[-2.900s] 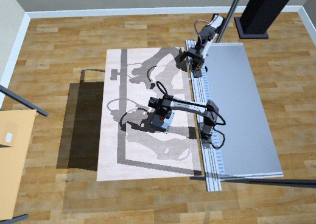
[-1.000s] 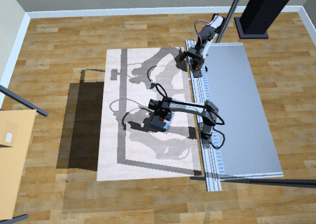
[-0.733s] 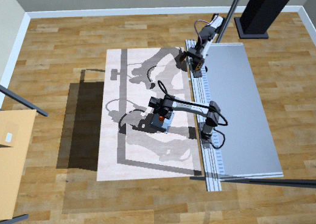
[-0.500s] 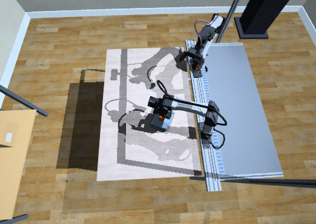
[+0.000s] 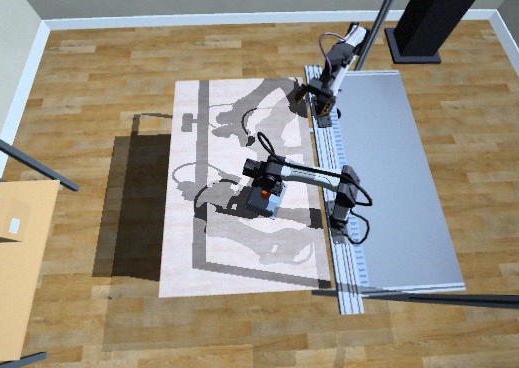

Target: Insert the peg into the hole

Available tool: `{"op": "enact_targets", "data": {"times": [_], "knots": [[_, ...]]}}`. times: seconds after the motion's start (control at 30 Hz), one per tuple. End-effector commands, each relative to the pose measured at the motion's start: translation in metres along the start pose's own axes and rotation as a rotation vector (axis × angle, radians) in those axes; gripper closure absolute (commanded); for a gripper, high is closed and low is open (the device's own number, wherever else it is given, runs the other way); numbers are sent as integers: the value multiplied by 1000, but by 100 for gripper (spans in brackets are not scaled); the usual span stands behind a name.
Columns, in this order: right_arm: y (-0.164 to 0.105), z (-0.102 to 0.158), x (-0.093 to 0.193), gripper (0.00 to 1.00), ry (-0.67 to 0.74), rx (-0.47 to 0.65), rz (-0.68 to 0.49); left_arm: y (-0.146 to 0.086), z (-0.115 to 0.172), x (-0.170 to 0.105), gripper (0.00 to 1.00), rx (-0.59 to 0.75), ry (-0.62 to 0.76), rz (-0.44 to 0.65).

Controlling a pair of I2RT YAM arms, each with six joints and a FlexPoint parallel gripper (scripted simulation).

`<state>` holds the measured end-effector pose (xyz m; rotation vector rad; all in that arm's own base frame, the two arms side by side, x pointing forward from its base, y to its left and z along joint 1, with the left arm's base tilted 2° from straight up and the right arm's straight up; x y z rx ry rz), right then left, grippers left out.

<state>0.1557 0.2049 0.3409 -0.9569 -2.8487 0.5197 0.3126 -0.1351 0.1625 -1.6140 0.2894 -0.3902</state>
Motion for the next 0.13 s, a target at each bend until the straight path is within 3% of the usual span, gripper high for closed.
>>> {"op": "enact_targets", "data": {"times": [0.0, 0.1], "knots": [[-1, 3, 0, 0, 9, 3, 1, 4, -4, -3, 30, 3, 16, 22], [-1, 3, 0, 0, 9, 3, 1, 4, -4, -3, 30, 3, 16, 22]]}}
Point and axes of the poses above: on each arm, the point where the finger pads meet when closed, its own y axis out along the fingers, its own x axis across the jaws, z = x × y, the point moved 2 cm from there along -y, back along the fingers, and after that the axes turned 1 degree about -y, right-handed, at the moved point
